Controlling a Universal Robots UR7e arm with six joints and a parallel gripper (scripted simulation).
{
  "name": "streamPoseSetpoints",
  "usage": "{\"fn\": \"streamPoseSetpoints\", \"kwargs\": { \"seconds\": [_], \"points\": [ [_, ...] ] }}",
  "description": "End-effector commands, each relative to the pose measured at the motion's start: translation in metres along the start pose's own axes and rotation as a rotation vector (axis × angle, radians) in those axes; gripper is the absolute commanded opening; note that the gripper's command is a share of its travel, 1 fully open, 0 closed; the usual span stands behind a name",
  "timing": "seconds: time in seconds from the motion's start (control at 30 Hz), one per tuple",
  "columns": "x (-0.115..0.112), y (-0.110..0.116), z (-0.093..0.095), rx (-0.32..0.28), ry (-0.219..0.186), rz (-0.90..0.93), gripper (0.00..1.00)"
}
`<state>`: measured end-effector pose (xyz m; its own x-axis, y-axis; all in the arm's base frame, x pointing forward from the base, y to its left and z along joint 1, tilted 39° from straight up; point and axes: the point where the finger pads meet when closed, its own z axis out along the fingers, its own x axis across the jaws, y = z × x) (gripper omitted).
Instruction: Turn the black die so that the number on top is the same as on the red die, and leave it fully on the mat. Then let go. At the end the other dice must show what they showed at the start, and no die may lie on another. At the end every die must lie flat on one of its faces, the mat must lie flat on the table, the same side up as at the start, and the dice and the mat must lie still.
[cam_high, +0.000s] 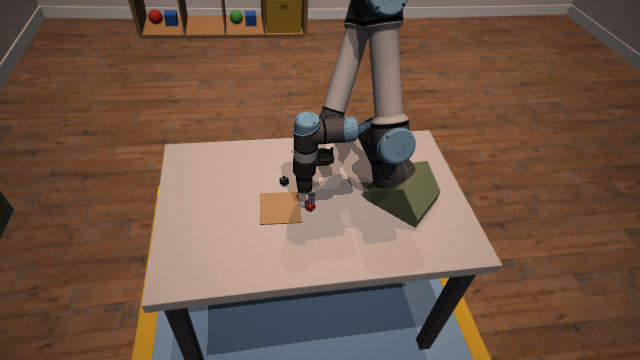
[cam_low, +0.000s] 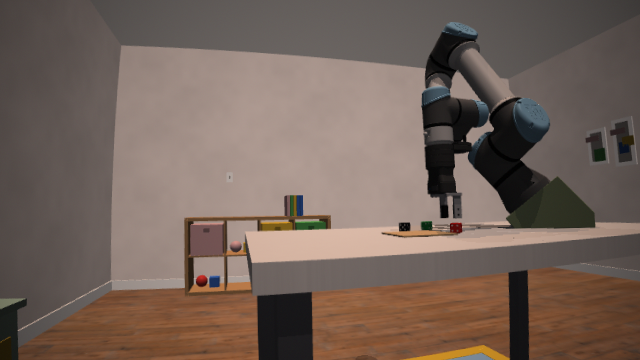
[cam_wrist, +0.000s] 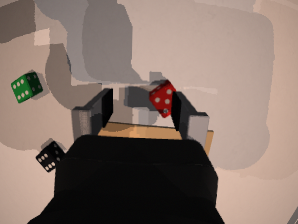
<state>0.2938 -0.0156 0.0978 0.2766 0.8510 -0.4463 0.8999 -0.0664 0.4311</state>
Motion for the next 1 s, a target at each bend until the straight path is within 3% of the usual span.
{"fn": "streamPoseSetpoints", "kwargs": {
  "seconds": [0.0, 0.97],
  "points": [
    [0.0070, -0.0031, -0.0002, -0.001, -0.003, 0.002, 1.00],
    [0.0169, -0.0089, -0.0002, -0.001, -0.003, 0.002, 1.00]
  ]
}}
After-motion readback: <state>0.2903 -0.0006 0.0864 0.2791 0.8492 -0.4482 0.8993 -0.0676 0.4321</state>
